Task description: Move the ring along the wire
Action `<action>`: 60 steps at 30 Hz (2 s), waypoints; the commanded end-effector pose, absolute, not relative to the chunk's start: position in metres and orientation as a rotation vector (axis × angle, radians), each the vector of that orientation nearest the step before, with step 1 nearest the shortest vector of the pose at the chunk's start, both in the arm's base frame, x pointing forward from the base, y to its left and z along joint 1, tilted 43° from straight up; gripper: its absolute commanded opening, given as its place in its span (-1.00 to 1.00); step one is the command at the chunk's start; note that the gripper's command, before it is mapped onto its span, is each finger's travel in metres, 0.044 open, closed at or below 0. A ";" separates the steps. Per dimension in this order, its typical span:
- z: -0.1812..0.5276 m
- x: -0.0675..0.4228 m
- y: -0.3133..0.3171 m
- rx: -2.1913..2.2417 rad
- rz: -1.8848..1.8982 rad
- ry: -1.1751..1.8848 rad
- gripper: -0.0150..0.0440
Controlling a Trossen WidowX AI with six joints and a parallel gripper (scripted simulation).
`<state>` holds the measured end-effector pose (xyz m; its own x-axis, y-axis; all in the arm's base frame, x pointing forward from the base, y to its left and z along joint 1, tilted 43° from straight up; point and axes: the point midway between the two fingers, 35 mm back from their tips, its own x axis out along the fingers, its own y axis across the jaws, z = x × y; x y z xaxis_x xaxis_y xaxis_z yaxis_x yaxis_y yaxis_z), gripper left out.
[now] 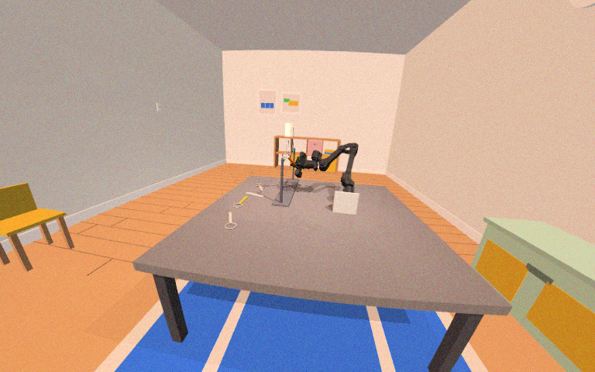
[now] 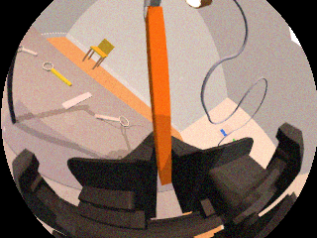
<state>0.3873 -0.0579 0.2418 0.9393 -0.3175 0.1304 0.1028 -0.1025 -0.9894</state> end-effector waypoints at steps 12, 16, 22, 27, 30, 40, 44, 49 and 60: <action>0.188 0.385 -0.054 -1.318 -0.290 0.250 -1.00; 0.175 0.384 -0.049 -1.235 -0.274 0.267 -1.00; 0.157 0.383 -0.041 -1.116 -0.251 0.291 -1.00; 0.144 0.382 -0.033 -1.025 -0.234 0.308 -1.00; 0.136 0.381 -0.028 -0.975 -0.224 0.318 -1.00; 0.117 0.379 -0.011 -0.849 -0.199 0.340 -1.00; 0.112 0.378 -0.006 -0.822 -0.194 0.344 -1.00; 0.107 0.378 -0.001 -0.802 -0.190 0.347 -1.00; 0.098 0.377 0.008 -0.785 -0.186 0.349 -1.00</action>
<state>0.3774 0.0063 0.1013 0.9277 -0.2887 -0.2367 0.0304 0.6904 -0.7228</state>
